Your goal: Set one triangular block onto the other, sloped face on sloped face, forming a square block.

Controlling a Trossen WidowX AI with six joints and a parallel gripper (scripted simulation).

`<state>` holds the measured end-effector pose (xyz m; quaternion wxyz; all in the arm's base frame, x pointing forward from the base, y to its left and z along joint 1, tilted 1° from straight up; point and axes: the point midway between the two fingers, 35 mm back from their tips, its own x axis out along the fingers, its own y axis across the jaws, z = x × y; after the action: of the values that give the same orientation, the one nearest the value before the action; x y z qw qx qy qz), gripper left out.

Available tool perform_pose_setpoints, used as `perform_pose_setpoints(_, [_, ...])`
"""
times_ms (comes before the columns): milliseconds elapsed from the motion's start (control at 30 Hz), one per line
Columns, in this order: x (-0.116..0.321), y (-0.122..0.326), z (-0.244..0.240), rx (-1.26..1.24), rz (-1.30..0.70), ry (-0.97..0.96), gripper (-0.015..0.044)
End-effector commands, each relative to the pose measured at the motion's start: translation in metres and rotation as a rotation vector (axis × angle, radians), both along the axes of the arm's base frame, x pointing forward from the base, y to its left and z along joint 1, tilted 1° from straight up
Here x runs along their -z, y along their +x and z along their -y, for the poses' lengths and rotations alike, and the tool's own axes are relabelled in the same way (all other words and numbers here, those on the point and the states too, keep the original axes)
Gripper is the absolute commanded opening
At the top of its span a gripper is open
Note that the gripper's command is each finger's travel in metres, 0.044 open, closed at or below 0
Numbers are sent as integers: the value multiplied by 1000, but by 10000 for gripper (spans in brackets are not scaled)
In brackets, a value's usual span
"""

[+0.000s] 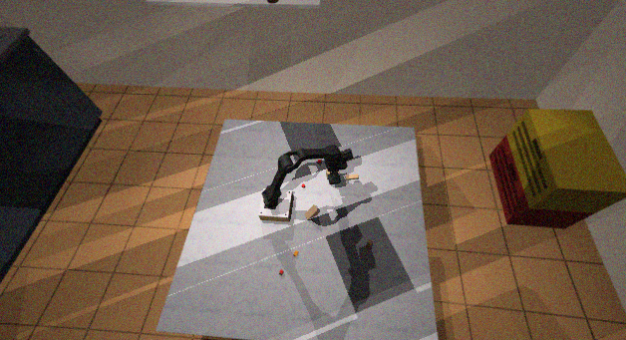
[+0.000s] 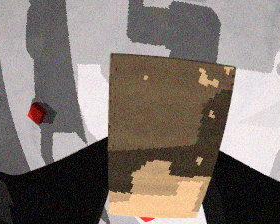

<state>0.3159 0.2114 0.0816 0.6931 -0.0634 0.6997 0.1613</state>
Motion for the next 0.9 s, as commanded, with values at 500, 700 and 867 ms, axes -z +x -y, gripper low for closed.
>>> perform_pose_setpoints(500, [-10,1,0,-329,100,-115,0])
perform_pose_setpoints(700, [-18,2,27,-329,99,-118,0])
perform_pose_setpoints(867, [-25,1,51,-330,98,-120,0])
